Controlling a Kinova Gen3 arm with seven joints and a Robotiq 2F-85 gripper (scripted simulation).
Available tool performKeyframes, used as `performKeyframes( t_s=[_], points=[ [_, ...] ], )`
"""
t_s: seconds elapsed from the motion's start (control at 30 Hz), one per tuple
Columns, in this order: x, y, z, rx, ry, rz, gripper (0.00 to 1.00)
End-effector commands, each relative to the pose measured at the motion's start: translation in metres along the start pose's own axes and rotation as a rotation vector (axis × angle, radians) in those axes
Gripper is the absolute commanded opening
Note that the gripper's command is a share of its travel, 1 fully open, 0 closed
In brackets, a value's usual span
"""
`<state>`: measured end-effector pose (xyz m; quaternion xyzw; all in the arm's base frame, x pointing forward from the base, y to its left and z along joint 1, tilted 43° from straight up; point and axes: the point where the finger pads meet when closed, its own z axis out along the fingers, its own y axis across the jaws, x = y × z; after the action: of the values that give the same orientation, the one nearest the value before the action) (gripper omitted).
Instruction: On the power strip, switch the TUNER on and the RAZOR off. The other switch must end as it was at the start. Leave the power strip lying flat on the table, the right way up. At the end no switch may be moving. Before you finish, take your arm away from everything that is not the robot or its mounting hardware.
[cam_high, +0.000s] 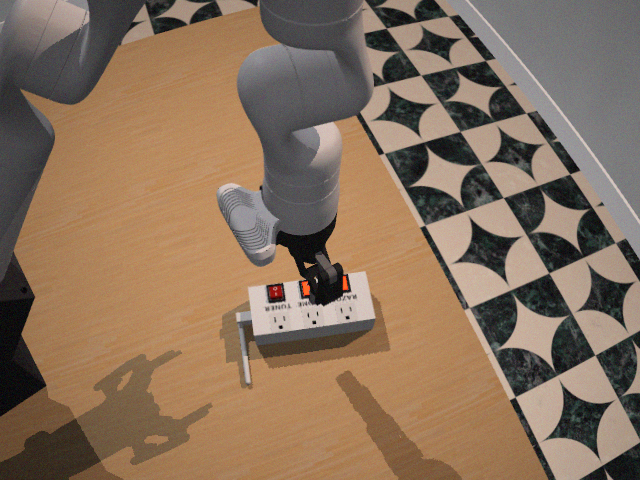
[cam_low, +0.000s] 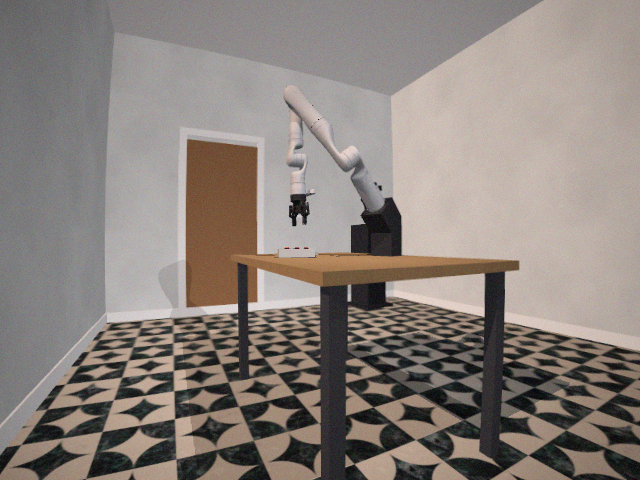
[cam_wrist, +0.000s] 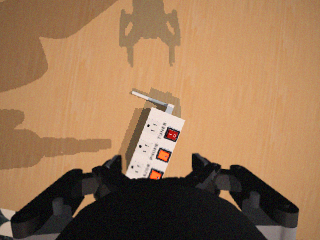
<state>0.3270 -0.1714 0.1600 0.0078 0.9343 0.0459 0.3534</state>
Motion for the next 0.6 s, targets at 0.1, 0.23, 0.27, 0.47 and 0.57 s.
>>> performKeyframes(
  t_s=[0.1,0.23,0.27,0.47,0.57],
  points=[
    [0.0067,-0.0238,-0.0231,0.021,-0.029,0.171,1.00],
    [0.0067,-0.0239,-0.0232,0.021,-0.029,0.172,1.00],
    [0.0067,-0.0239,-0.0232,0.021,-0.029,0.172,1.00],
    [0.0067,-0.0239,-0.0232,0.021,-0.029,0.172,1.00],
    [0.0067,-0.0239,-0.0232,0.021,-0.029,0.172,1.00]
  ],
)
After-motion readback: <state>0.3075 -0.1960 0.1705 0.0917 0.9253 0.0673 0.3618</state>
